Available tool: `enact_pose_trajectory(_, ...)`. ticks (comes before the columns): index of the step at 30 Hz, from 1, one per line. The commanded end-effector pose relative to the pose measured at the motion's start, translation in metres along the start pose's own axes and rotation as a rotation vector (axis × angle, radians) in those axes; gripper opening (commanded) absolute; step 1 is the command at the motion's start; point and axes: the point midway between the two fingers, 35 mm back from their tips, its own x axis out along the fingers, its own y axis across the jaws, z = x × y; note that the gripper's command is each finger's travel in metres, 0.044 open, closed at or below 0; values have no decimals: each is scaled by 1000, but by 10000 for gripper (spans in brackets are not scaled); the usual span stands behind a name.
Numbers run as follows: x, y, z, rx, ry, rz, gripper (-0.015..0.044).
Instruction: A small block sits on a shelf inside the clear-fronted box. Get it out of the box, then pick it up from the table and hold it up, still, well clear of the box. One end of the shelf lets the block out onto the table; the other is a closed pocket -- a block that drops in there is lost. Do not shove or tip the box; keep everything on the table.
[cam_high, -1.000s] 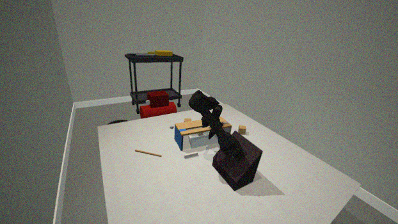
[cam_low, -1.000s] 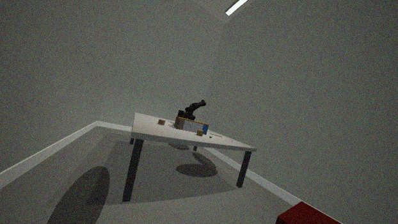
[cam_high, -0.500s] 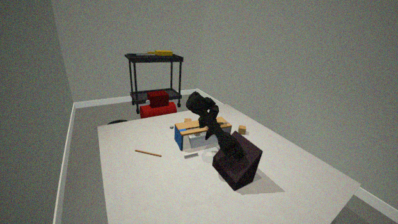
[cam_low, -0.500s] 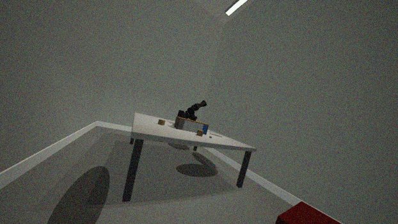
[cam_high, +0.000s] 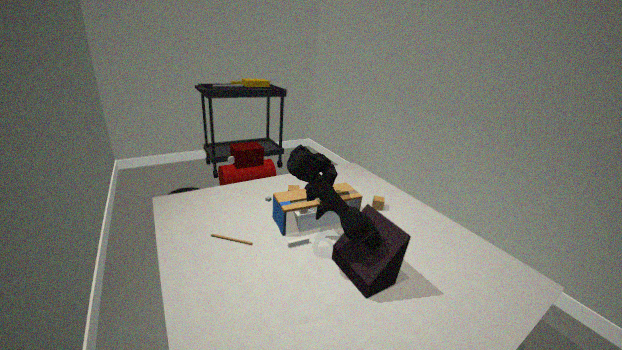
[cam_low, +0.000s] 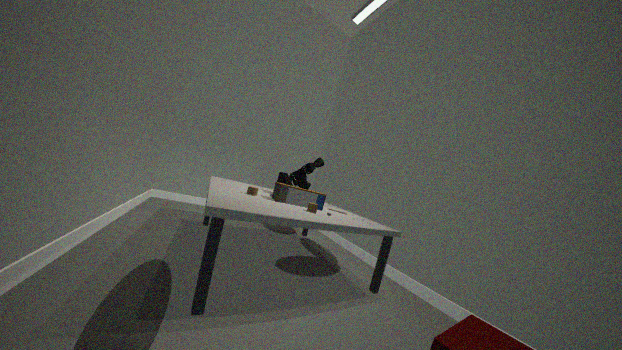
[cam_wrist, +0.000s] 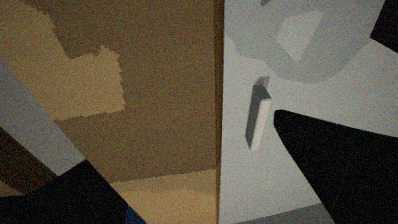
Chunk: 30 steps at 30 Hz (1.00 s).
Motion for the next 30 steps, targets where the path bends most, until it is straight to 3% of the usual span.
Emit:
enact_pose_trajectory(1,3,0,-7,-5,6,2,400)
enact_pose_trajectory(30,18,0,-50,-4,7,2,400)
